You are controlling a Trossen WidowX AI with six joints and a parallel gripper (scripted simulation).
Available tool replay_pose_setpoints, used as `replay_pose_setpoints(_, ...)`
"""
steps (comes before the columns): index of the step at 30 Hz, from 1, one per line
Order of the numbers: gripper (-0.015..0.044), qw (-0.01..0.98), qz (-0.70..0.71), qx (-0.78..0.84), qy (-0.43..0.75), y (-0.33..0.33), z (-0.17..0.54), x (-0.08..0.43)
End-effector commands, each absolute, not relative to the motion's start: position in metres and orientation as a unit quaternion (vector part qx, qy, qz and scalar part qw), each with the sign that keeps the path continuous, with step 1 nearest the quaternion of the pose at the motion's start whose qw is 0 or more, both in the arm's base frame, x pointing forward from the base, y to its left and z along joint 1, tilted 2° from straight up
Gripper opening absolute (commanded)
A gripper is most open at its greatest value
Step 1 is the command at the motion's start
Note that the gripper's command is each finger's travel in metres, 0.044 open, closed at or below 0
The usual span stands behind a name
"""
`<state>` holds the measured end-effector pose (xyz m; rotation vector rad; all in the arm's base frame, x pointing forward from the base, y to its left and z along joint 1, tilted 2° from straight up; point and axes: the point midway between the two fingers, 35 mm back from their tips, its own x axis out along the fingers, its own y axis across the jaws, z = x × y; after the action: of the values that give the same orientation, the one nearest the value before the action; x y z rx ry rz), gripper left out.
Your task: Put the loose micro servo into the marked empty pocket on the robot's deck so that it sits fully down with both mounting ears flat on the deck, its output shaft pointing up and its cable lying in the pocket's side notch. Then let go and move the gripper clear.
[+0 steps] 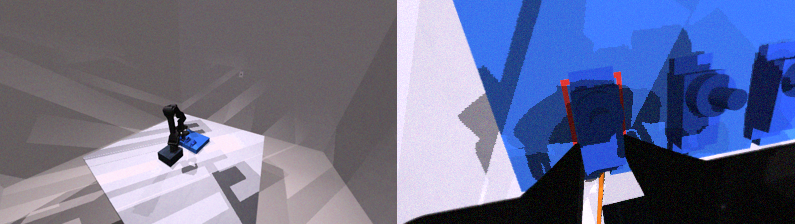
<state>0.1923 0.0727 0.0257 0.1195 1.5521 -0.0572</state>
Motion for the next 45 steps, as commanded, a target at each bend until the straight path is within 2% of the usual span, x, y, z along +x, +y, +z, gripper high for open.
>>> replay_pose_setpoints(1, 0.0, 0.712, -0.028, 0.055, 0.699, 0.073, 0.022, 0.192)
replay_pose_setpoints(5, 0.0, 0.712, -0.028, 0.055, 0.699, 0.073, 0.018, 0.192)
replay_pose_setpoints(12, 0.0184, 0.712, -0.028, 0.055, 0.699, 0.073, 0.02, 0.192)
replay_pose_setpoints(23, 0.0187, 0.712, -0.028, 0.055, 0.7, 0.07, 0.055, 0.185)
replay_pose_setpoints(27, 0.0292, 0.713, -0.026, 0.054, 0.699, 0.071, 0.062, 0.201)
replay_pose_setpoints(33, 0.044, 0.714, -0.027, 0.054, 0.697, 0.067, 0.095, 0.251)
replay_pose_setpoints(39, 0.044, 0.716, -0.028, 0.054, 0.696, 0.056, 0.122, 0.297)
replay_pose_setpoints(45, 0.044, 0.717, -0.029, 0.056, 0.694, 0.056, 0.146, 0.293)
